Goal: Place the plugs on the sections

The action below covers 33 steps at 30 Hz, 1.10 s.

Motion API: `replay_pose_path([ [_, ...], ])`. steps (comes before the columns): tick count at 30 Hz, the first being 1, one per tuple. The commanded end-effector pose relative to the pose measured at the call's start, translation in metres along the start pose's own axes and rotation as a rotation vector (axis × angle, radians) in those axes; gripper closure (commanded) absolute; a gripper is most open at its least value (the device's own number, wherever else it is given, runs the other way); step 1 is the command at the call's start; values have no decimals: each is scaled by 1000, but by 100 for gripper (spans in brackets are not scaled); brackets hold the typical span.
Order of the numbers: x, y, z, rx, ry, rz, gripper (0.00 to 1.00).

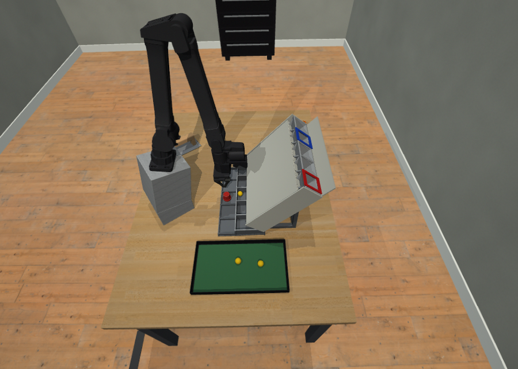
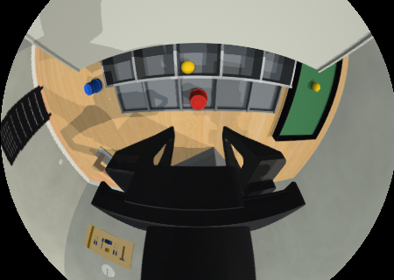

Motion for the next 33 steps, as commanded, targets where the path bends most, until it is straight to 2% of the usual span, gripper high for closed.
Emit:
replay_pose_path([
  [1,-1,7,1,0,9,1,41],
  [3,-1,7,0,3,11,2,41],
  [5,0,2,-6,29,8,8,41],
  [10,-1,5,-1,7,8,3,41],
  [31,-1,5,-1,7,8,3,41],
  [33,-1,5,-1,7,7,2,44],
])
Point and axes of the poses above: the point where the finger pads meet when closed, its own y axis back along the fingers, its own x axis across the jaws, z = x × y, the point moved 3 cm from there along y, back along the fingers, and after that the axes turned 11 degrees about y, right-handed, at the moved point
